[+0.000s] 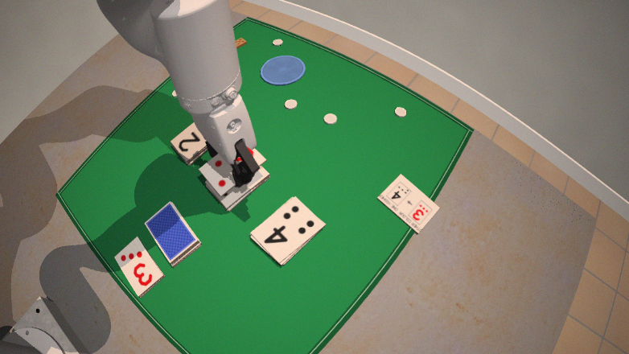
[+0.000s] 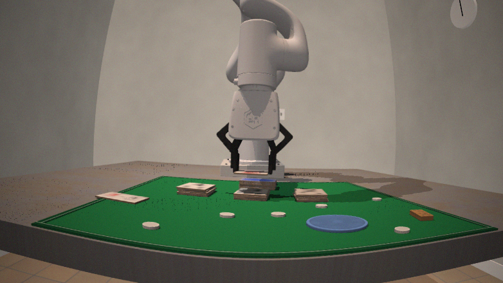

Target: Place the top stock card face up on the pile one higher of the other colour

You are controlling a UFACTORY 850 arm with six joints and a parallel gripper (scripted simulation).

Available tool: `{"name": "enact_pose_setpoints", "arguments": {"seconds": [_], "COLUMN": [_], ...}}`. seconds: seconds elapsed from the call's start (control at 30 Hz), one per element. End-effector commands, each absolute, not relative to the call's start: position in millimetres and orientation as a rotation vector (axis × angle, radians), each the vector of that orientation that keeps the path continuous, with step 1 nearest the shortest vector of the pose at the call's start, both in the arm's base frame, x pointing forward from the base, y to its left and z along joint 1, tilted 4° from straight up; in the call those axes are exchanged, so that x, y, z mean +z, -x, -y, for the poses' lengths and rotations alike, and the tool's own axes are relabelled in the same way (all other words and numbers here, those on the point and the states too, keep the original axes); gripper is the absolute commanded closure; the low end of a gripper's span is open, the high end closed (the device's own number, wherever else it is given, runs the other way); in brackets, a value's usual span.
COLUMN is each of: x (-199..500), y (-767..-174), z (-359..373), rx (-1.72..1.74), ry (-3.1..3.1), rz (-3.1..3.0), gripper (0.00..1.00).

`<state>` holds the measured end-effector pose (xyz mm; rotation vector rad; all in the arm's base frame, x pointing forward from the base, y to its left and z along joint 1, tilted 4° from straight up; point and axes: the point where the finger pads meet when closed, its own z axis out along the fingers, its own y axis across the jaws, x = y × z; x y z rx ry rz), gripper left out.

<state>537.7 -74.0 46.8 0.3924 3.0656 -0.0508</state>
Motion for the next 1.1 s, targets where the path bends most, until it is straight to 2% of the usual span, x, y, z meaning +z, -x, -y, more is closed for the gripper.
{"name": "enact_pose_setpoints", "arguments": {"seconds": [0.0,1.07], "x": [47,15], "y": [-539,-541], "z": [74,75], "rx": [-0.051,-0.051], "ry": [-0.392,-0.392], "rz": [-3.064,-3.064], "gripper": [0.47,0.47]}}
